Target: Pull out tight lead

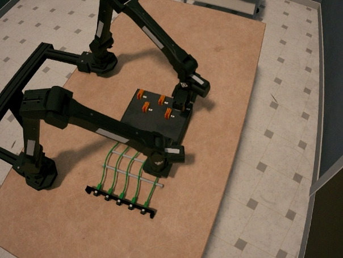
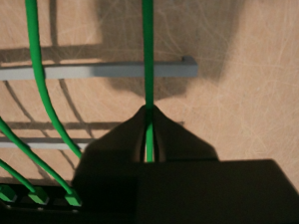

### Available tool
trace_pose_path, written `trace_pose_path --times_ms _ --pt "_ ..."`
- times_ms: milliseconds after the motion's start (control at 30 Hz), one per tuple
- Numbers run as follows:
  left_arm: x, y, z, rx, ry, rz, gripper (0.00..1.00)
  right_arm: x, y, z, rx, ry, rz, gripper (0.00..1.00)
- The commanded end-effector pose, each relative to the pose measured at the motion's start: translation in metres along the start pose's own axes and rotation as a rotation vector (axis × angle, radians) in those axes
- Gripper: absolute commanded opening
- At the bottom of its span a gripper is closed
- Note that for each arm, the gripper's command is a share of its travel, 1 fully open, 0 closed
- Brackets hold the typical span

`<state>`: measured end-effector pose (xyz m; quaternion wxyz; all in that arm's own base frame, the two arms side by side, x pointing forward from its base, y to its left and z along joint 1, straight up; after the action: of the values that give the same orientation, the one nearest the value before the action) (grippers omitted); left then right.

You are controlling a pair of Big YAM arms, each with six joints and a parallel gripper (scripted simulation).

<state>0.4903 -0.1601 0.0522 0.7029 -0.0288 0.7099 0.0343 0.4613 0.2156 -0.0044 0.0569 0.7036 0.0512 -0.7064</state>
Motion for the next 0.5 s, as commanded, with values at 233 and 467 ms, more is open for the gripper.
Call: trace_pose_path --times_ms 233,467 --pt "-0.069 -0.004 0.013 0.014 -0.039 -0.011 0.05 -0.006 -0.001 -0.004 -0.010 0.020 -0.005 0.00" --pt "-0.069 -0.004 0.013 0.014 -0.040 -0.011 0.05 -0.018 -0.005 -0.013 -0.022 0.060 -0.016 0.00"
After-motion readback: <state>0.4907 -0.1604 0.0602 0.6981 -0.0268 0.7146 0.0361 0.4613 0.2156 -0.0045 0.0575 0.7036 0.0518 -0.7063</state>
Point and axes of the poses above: on each arm, the point where the finger pads meet when closed, its own x axis out along the fingers, its own z axis across the jaws, y = z × x, the point moved 5 cm from there along -x, back along the fingers, and after that the axes turned 7 degrees about -x, right-handed, at the moved point
